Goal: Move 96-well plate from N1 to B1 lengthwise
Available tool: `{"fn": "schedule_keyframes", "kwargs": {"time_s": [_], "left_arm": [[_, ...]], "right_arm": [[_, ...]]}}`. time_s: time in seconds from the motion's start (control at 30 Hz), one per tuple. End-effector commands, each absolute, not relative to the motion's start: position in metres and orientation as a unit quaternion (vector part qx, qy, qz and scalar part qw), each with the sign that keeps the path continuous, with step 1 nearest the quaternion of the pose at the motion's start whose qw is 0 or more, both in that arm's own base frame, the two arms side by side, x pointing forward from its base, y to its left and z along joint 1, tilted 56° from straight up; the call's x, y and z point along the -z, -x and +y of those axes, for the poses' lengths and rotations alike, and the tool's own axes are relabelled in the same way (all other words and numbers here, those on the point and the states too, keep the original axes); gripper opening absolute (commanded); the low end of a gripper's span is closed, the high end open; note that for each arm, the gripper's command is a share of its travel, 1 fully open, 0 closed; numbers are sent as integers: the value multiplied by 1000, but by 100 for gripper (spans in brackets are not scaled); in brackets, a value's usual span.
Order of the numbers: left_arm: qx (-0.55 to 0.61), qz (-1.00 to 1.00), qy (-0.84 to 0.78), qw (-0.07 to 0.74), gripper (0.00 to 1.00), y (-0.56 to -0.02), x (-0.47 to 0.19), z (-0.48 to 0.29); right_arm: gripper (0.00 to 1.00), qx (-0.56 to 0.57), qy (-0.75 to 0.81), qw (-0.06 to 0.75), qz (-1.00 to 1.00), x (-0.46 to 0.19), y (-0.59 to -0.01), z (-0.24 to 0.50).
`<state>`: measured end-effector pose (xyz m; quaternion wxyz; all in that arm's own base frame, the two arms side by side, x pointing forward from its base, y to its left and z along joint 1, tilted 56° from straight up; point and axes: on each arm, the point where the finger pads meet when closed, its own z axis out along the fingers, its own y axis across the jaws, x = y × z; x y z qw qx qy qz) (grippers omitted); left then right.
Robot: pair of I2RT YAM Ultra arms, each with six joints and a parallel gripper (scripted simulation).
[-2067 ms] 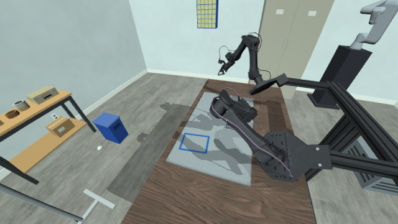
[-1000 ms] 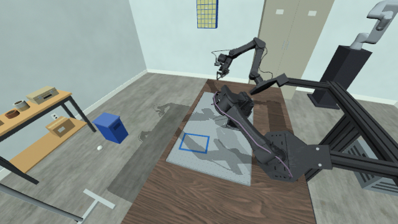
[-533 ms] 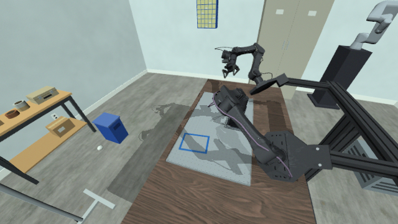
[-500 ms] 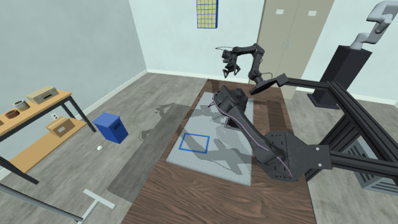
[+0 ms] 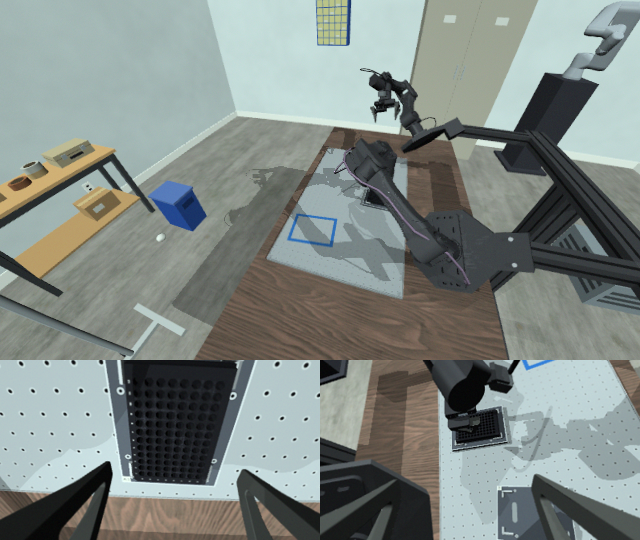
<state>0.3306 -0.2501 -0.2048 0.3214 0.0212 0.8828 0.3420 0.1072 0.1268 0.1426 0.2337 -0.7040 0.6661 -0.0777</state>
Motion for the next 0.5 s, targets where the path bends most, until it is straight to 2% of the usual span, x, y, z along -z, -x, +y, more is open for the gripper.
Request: {"fn": "schedule_keyframes", "kwargs": {"time_s": [0.0, 0.47], "left_arm": [[-345, 882, -20, 322, 100, -329, 203, -254], [-345, 882, -20, 321, 100, -329, 203, -254]], "right_arm": [[100, 112, 731, 211, 639, -134, -93, 108], [100, 106, 794, 215, 558, -131, -71, 116]]}}
